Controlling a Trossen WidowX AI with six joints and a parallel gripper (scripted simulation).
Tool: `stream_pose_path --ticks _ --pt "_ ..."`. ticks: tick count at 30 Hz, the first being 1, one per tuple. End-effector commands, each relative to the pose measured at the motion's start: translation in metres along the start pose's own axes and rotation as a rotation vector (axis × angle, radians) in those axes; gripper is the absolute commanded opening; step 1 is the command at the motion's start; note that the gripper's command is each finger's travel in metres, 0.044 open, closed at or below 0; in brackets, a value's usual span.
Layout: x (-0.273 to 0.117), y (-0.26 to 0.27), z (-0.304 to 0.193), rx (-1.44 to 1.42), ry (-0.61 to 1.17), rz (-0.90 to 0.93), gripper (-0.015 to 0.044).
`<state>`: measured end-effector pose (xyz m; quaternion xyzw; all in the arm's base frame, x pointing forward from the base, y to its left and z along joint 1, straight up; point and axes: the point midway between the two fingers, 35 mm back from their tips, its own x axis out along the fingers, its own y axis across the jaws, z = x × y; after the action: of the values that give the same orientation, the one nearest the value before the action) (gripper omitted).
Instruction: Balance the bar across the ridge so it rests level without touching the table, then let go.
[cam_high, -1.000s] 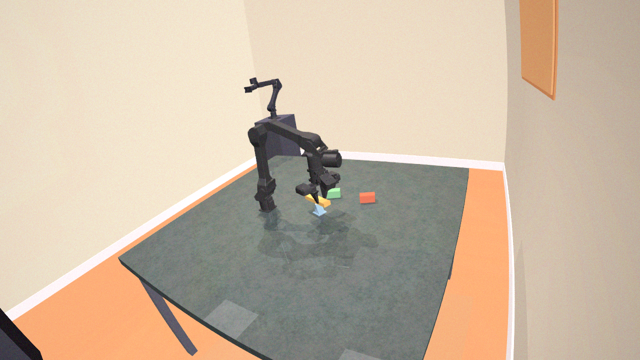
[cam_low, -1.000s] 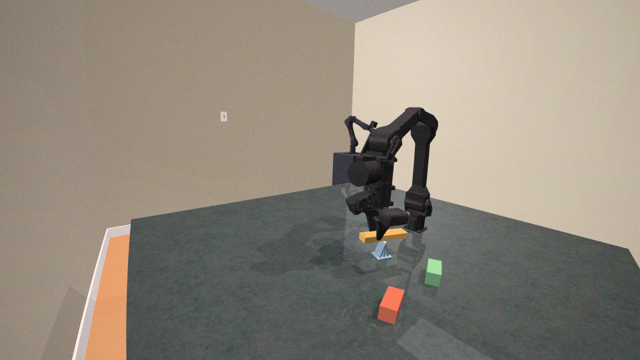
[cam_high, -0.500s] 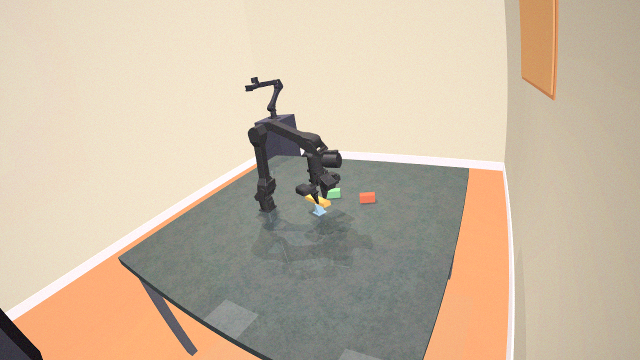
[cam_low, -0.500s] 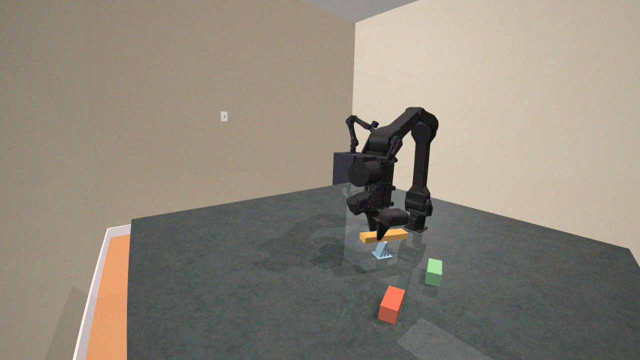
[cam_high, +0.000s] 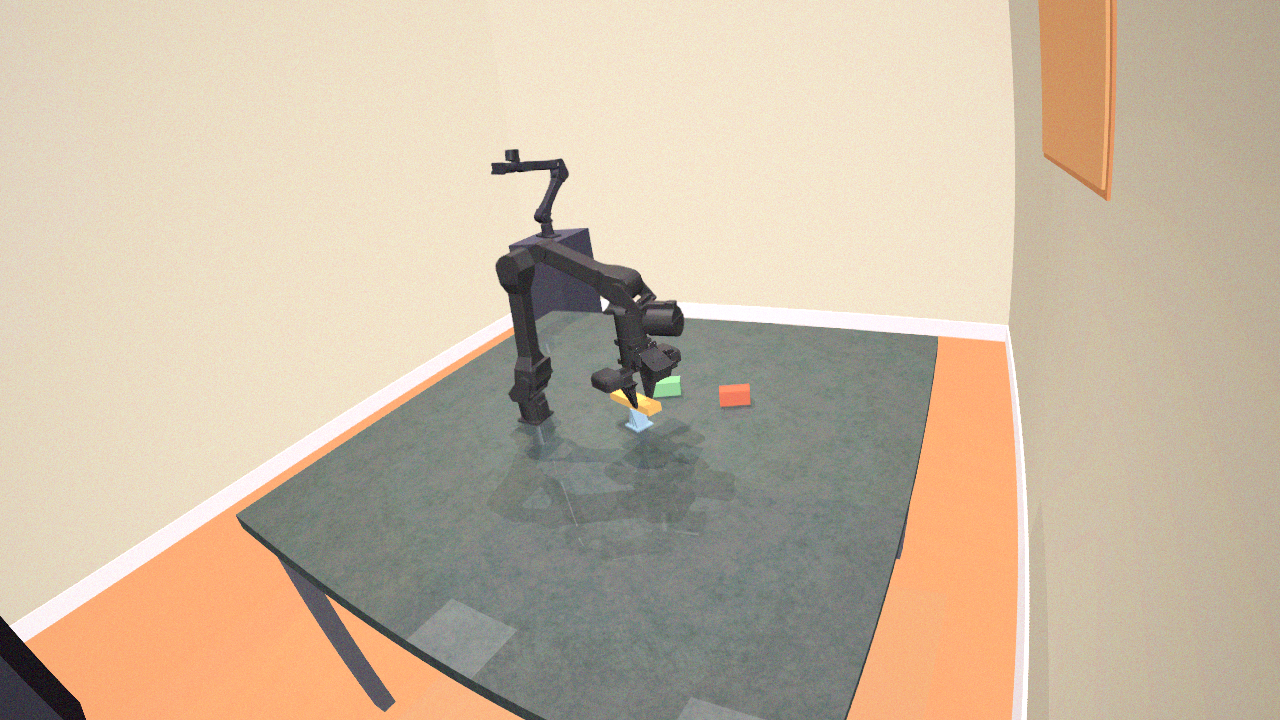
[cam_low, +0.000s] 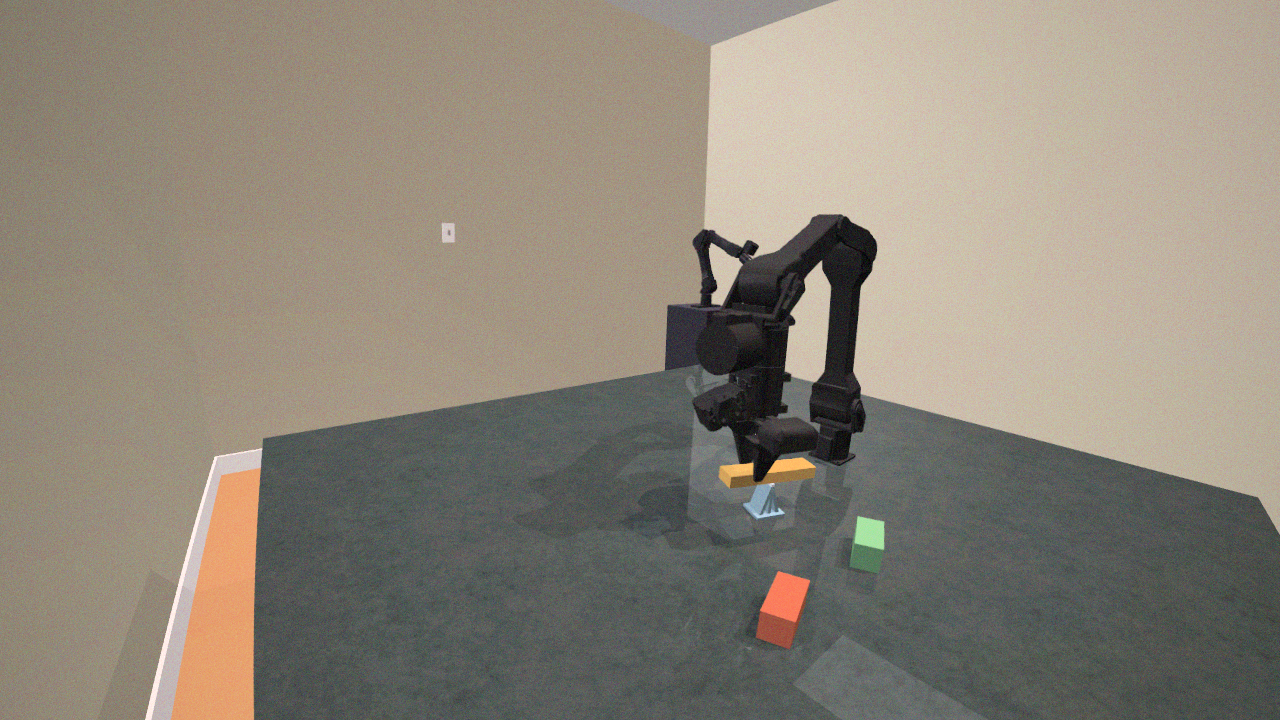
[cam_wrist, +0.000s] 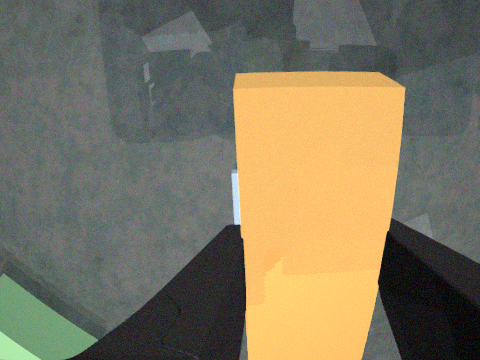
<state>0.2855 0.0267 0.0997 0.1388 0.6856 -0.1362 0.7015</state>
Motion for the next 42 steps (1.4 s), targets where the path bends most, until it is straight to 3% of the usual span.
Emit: stream_pose_path --ticks 1,42 --pt "0.0007 0.0006 0.0002 0.003 0.0 0.003 0.0" --pt "0.0041 0.0005 0.0 0.003 0.0 0.003 0.0"
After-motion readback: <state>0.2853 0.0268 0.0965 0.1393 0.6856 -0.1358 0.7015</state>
